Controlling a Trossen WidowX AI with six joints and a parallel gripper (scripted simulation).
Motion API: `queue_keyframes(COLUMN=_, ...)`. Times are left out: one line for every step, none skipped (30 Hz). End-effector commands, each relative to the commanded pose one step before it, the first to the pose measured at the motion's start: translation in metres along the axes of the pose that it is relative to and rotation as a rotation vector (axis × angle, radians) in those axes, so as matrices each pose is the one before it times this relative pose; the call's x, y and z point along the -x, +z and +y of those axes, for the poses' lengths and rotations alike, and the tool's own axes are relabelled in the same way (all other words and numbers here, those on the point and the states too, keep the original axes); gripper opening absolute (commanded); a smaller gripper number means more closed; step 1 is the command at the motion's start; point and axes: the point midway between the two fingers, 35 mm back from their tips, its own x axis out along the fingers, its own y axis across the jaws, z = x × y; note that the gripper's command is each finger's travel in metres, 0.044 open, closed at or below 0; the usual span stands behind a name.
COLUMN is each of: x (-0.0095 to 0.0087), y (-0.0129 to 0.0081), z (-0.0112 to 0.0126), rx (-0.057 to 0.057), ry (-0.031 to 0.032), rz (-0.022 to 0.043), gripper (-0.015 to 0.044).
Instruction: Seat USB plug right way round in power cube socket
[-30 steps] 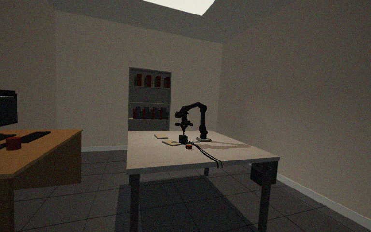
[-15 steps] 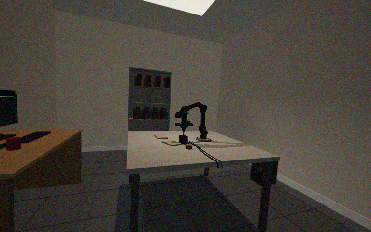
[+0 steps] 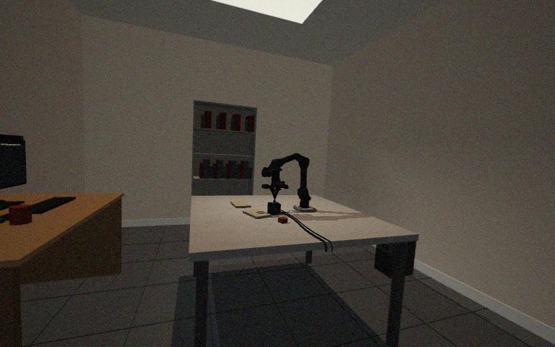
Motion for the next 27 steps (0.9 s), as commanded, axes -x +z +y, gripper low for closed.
queue_keyframes(x=-0.00085, y=0.00055, z=-0.00028, rx=-0.0053, ry=-0.00081, rz=-0.00379, gripper=0.0000)
queue_keyframes(x=-0.00012, y=-0.00001, z=0.00000, rx=0.0000, ry=0.00000, rz=0.00000, gripper=0.0000)
queue_keyframes(x=-0.00012, y=-0.00001, z=0.00000, rx=0.0000, ry=0.00000, rz=0.00000, gripper=0.0000)
queue_keyframes(x=-0.00012, y=-0.00001, z=0.00000, rx=0.0000, ry=0.00000, rz=0.00000, gripper=0.0000)
queue_keyframes(x=-0.00012, y=-0.00001, z=0.00000, rx=0.0000, ry=0.00000, rz=0.00000, gripper=0.0000)
queue_keyframes(x=-0.00012, y=-0.00001, z=0.00000, rx=0.0000, ry=0.00000, rz=0.00000, gripper=0.0000)
queue_keyframes(x=-0.00012, y=-0.00001, z=0.00000, rx=0.0000, ry=0.00000, rz=0.00000, gripper=0.0000)
queue_keyframes(x=-0.00012, y=-0.00001, z=0.00000, rx=0.0000, ry=0.00000, rz=0.00000, gripper=0.0000)
queue_keyframes(x=-0.00012, y=-0.00001, z=0.00000, rx=0.0000, ry=0.00000, rz=0.00000, gripper=0.0000)
queue_keyframes(x=-0.00012, y=-0.00001, z=0.00000, rx=0.0000, ry=0.00000, rz=0.00000, gripper=0.0000)
queue_keyframes(x=-0.00012, y=-0.00001, z=0.00000, rx=0.0000, ry=0.00000, rz=0.00000, gripper=0.0000)
queue_keyframes(x=-0.00012, y=-0.00001, z=0.00000, rx=0.0000, ry=0.00000, rz=0.00000, gripper=0.0000)
queue_keyframes(x=-0.00012, y=-0.00001, z=0.00000, rx=0.0000, ry=0.00000, rz=0.00000, gripper=0.0000)
queue_keyframes(x=-0.00012, y=-0.00001, z=0.00000, rx=0.0000, ry=0.00000, rz=0.00000, gripper=0.0000)
queue_keyframes(x=-0.00012, y=-0.00001, z=0.00000, rx=0.0000, ry=0.00000, rz=0.00000, gripper=0.0000)
queue_keyframes(x=-0.00012, y=-0.00001, z=0.00000, rx=0.0000, ry=0.00000, rz=0.00000, gripper=0.0000)
queue_keyframes(x=-0.00012, y=-0.00001, z=0.00000, rx=0.0000, ry=0.00000, rz=0.00000, gripper=0.0000)
queue_keyframes(x=-0.00012, y=-0.00001, z=0.00000, rx=0.0000, ry=0.00000, rz=0.00000, gripper=0.0000)
queue_keyframes(x=-0.00012, y=-0.00001, z=0.00000, rx=0.0000, ry=0.00000, rz=0.00000, gripper=0.0000)
queue_keyframes(x=-0.00012, y=-0.00001, z=0.00000, rx=0.0000, ry=0.00000, rz=0.00000, gripper=0.0000)
queue_keyframes(x=-0.00012, y=-0.00001, z=0.00000, rx=0.0000, ry=0.00000, rz=0.00000, gripper=0.0000)
queue_keyframes(x=-0.00012, y=-0.00001, z=0.00000, rx=0.0000, ry=0.00000, rz=0.00000, gripper=0.0000)
queue_keyframes(x=-0.00012, y=-0.00001, z=0.00000, rx=0.0000, ry=0.00000, rz=0.00000, gripper=0.0000)
queue_keyframes(x=-0.00012, y=-0.00001, z=0.00000, rx=0.0000, ry=0.00000, rz=0.00000, gripper=0.0000)
queue_keyframes(x=-0.00012, y=-0.00001, z=0.00000, rx=0.0000, ry=0.00000, rz=0.00000, gripper=0.0000)
queue_keyframes(x=-0.00012, y=-0.00001, z=0.00000, rx=0.0000, ry=0.00000, rz=0.00000, gripper=0.0000)
queue_keyframes(x=-0.00012, y=-0.00001, z=0.00000, rx=0.0000, ry=0.00000, rz=0.00000, gripper=0.0000)
